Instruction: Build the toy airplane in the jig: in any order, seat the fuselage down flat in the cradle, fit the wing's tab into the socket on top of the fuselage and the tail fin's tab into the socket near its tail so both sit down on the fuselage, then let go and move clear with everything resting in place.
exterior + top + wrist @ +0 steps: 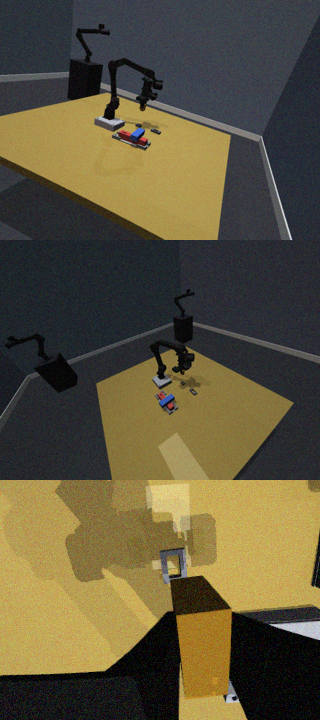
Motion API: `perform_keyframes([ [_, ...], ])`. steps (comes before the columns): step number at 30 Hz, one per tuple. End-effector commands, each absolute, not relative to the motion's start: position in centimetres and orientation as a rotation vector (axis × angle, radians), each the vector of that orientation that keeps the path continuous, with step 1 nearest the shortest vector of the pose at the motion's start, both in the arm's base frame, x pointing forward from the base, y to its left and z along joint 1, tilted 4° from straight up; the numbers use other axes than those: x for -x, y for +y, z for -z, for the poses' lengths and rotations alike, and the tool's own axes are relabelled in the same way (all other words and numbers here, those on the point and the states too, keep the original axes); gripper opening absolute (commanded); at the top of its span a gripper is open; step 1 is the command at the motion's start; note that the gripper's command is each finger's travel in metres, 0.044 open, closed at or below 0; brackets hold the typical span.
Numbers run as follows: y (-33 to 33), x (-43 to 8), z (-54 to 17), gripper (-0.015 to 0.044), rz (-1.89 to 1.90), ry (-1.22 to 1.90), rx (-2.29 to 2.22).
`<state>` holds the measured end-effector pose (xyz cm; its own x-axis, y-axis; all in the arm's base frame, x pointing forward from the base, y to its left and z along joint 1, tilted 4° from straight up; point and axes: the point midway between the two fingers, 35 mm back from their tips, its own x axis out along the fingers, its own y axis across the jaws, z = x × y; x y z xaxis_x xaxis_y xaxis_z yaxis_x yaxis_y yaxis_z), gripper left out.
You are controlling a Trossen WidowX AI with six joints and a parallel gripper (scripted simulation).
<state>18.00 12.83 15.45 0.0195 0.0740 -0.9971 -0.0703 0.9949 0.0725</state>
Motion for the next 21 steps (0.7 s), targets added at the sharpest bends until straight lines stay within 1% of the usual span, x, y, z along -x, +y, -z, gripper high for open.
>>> perform_keyframes([
  [1, 12.7, -17.9, -16.2, 0.0000, -0.120, 1.540, -0.001],
  [21, 8.2, -21.0, -14.8, 0.0000, -0.096, 1.540, -0.001],
])
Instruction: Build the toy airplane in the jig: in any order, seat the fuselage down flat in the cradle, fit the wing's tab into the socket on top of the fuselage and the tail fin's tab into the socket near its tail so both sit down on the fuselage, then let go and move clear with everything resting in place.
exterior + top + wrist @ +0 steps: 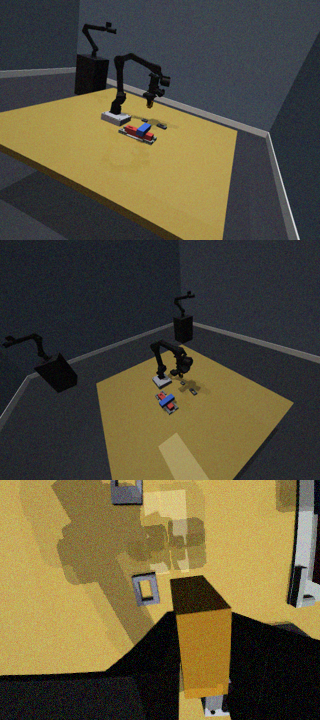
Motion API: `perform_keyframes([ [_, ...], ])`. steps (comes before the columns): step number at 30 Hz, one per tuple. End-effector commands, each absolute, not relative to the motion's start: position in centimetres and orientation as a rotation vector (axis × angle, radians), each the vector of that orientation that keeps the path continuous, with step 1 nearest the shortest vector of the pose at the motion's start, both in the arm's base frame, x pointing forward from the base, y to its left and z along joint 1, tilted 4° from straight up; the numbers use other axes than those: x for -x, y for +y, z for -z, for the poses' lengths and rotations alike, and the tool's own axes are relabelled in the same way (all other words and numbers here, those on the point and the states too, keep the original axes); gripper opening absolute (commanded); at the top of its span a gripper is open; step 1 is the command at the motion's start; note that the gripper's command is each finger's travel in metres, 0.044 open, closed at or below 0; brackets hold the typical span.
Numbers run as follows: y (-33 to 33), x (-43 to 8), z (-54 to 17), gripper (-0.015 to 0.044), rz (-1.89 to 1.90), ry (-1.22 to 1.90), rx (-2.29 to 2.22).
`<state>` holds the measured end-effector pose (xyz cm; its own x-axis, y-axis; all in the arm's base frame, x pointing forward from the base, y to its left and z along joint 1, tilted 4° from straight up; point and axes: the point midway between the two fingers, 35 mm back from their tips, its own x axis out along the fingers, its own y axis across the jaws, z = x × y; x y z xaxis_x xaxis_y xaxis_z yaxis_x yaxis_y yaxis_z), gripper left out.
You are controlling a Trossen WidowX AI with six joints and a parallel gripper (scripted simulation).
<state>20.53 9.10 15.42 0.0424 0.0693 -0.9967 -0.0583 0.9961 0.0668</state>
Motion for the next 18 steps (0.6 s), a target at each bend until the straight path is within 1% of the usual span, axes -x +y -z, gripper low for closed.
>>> perform_keyframes([
  [1, 7.9, -21.1, -14.7, 0.0000, -0.096, 1.540, 0.000],
  [18, 3.1, -22.9, -13.5, 0.0000, -0.095, 1.540, 0.008],
])
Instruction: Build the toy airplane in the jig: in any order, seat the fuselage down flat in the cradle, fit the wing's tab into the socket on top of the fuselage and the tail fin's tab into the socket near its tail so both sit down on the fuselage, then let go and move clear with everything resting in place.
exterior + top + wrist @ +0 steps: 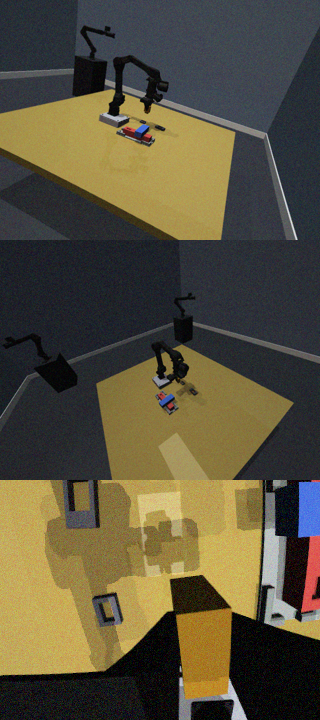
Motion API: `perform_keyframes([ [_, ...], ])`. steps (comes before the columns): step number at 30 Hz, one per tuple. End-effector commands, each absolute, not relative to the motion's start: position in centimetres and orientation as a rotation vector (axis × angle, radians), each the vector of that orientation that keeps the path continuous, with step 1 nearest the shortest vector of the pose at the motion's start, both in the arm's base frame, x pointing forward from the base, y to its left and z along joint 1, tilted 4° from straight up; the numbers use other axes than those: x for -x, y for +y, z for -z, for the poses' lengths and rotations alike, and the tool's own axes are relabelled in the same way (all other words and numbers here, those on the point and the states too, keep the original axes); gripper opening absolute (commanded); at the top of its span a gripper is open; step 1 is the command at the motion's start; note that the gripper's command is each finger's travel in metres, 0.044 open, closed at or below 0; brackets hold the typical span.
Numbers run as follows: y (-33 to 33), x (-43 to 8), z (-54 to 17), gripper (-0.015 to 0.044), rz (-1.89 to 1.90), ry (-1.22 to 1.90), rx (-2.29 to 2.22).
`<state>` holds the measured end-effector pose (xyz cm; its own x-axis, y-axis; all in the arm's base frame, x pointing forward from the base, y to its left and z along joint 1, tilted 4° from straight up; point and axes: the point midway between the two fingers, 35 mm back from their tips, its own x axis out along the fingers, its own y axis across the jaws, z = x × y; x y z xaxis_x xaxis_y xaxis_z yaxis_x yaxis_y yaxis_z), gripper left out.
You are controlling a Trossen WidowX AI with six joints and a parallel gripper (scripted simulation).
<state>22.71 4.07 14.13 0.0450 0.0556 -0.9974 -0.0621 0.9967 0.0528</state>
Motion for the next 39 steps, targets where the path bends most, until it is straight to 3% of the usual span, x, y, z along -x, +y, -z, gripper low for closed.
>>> perform_keyframes([
  [1, 2.9, -22.9, -13.4, 0.0000, -0.095, 1.540, 0.009],
  [39, -9.1, -22.2, -10.4, 0.0000, -0.098, 1.542, 0.014],
])
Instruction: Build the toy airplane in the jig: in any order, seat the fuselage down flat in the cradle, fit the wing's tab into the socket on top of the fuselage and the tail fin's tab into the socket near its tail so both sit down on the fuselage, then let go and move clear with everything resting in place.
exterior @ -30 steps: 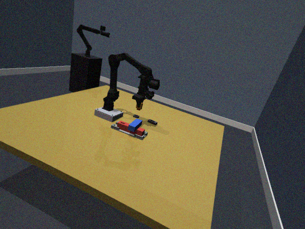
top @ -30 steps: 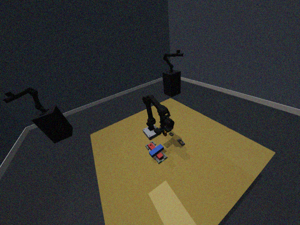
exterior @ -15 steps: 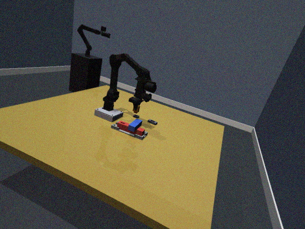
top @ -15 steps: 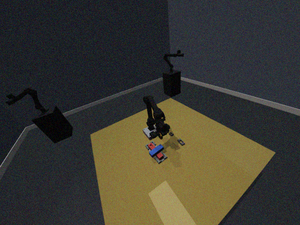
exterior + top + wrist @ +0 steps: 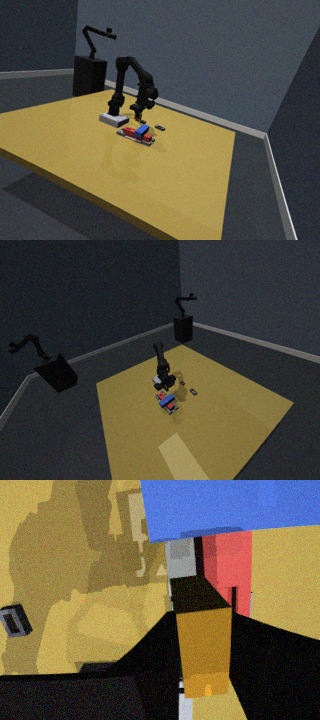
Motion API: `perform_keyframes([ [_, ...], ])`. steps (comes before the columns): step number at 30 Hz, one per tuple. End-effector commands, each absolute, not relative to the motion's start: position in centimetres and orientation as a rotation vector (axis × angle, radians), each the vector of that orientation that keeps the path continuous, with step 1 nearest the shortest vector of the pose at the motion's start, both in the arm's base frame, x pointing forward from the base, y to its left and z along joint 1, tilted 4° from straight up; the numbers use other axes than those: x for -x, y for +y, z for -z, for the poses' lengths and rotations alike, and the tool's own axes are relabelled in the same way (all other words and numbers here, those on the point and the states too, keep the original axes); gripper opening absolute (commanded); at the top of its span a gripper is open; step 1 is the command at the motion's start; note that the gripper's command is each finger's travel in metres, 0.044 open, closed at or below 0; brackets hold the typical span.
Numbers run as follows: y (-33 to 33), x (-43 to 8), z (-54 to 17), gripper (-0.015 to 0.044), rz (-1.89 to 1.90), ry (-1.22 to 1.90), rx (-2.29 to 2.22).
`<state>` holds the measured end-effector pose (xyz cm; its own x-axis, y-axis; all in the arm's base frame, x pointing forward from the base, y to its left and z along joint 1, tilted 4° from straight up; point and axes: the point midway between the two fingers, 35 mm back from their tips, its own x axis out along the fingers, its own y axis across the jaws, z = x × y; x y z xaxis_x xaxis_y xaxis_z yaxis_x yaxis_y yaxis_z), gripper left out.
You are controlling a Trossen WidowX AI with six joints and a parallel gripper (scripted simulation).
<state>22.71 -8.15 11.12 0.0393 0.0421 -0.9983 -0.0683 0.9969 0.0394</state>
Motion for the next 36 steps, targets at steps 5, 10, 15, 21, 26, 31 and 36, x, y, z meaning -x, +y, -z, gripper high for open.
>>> perform_keyframes([
  [5, -10.6, -21.7, -10.0, 0.0000, -0.099, 1.542, 0.014],
  [10, -12.1, -21.0, -9.6, 0.0000, -0.101, 1.541, 0.014],
  [15, -13.1, -20.4, -9.4, 0.0000, -0.102, 1.540, 0.014],
  [21, -13.1, -20.4, -9.4, 0.0066, -0.102, 1.540, 0.014],
  [26, -13.1, -20.4, -9.4, 0.0066, -0.102, 1.540, 0.014],
  [31, -13.1, -20.4, -9.4, 0.0066, -0.102, 1.540, 0.014],
  [36, -13.1, -20.4, -9.4, 0.0066, -0.102, 1.540, 0.014],
])
